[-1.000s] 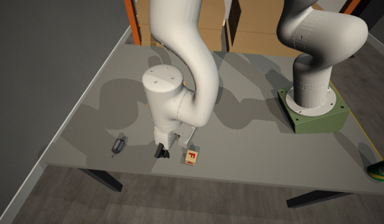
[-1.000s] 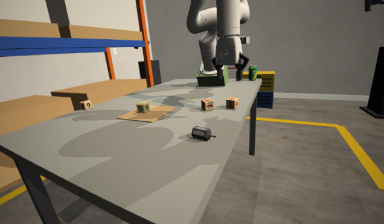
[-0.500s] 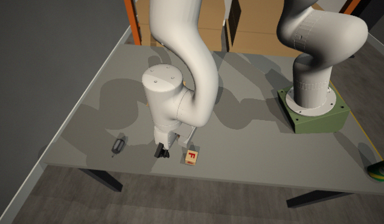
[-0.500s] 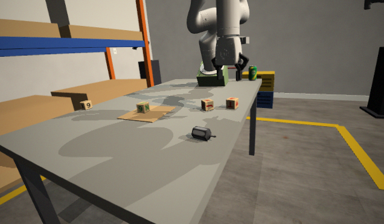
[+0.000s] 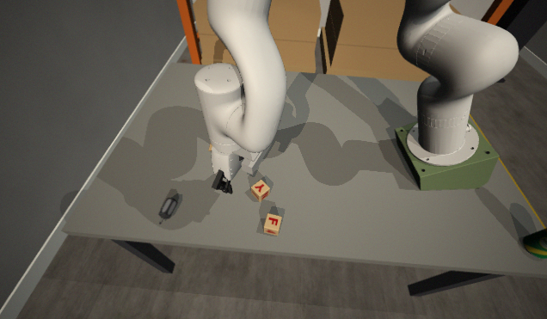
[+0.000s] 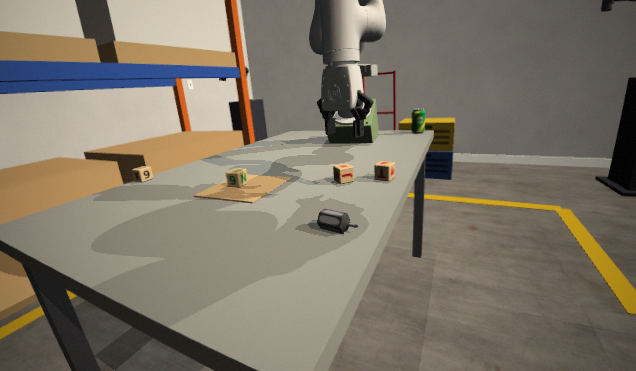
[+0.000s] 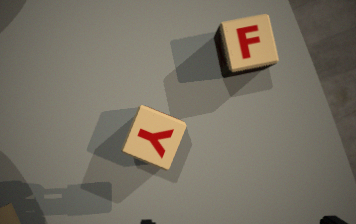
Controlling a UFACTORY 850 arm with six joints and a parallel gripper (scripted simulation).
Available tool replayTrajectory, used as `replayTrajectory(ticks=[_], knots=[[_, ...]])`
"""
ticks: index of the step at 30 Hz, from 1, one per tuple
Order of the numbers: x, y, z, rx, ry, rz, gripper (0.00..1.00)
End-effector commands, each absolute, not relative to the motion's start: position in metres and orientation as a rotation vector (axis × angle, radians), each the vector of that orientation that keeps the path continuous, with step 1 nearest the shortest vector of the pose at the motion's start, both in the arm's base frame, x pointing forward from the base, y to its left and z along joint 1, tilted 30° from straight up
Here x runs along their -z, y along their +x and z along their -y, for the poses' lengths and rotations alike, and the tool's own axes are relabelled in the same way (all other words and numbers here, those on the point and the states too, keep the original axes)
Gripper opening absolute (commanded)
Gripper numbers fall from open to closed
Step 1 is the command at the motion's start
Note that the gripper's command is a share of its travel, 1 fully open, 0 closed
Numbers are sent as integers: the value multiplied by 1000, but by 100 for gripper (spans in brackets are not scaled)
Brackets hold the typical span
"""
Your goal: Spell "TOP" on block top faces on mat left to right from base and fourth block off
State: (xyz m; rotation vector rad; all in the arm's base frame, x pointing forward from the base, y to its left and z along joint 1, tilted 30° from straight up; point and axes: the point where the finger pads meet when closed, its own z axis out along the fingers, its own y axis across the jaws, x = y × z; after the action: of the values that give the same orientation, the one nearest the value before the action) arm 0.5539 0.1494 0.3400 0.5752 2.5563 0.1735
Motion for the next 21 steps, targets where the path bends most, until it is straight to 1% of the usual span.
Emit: replayTrajectory(ticks=[1,21], knots=[[-345,561,-127,-185,571,-2564,100],[-346,562,-123,-185,570,-2563,100]])
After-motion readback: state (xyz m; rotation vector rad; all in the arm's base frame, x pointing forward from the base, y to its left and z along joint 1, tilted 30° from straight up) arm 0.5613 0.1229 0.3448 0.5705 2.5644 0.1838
